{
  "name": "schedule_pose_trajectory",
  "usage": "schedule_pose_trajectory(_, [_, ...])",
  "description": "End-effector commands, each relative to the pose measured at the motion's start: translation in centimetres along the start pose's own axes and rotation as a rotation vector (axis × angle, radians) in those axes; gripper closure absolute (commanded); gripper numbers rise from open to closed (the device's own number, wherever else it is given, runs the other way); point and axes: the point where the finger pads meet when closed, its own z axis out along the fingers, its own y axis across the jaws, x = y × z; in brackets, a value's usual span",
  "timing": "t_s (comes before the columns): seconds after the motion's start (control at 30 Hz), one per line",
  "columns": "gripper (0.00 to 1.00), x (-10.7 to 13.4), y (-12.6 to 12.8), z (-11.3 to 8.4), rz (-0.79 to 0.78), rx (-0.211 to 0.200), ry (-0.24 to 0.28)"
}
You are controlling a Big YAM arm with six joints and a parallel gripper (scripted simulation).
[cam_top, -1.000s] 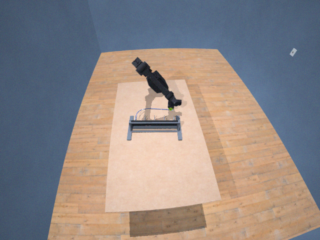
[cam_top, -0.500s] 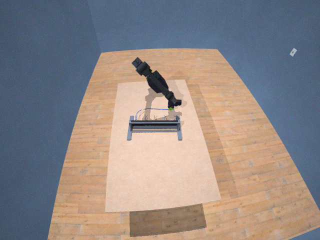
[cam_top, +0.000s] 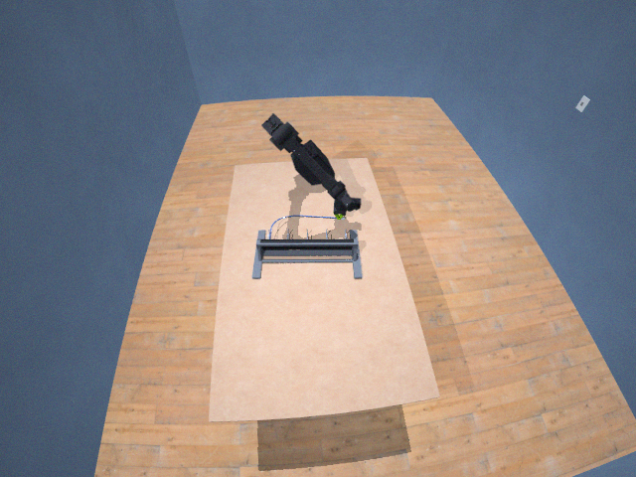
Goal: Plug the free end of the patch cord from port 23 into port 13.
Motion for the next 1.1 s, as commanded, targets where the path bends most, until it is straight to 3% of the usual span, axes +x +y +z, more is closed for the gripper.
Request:
schedule_pose_trajectory(0.0, [1.0, -0.4, -1.22, 0.55, 0.019, 0.002, -0.005])
schedule_pose_trajectory(0.83, [1.0, -0.39, -1.2, 0.45, 0.02, -0.001, -0.004])
schedule_pose_trajectory(1.07, [1.0, -0.55, -1.29, -0.36, 0.022, 0.004, -0.007])
